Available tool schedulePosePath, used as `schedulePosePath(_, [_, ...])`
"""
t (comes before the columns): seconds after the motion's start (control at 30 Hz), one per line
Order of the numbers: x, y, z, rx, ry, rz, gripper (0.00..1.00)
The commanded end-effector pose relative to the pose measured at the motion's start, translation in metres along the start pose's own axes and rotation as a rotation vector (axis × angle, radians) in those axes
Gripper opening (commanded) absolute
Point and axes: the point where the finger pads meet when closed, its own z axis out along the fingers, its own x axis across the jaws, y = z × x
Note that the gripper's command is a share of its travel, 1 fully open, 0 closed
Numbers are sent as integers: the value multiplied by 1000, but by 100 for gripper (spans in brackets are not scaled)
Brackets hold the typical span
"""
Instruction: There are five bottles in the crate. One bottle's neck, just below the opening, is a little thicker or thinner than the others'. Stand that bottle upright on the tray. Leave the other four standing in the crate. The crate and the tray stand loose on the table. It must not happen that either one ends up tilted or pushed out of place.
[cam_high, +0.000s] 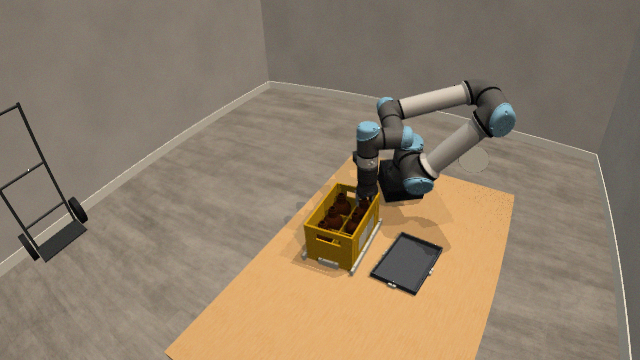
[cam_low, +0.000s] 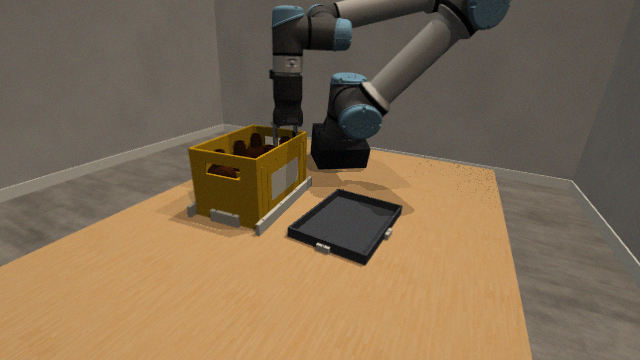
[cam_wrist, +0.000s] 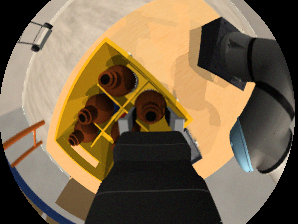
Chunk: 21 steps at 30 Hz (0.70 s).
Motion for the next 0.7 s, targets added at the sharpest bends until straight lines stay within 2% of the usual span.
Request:
schedulePosePath(0.0, [0, 0, 0, 0, -1, 0, 100])
schedulePosePath(0.27, [0, 0, -5, 0, -1, 0, 100])
schedulePosePath(0.53, [0, 0, -16, 0, -1, 0, 100])
schedulePosePath(0.67, [0, 0, -27, 0, -1, 0, 100])
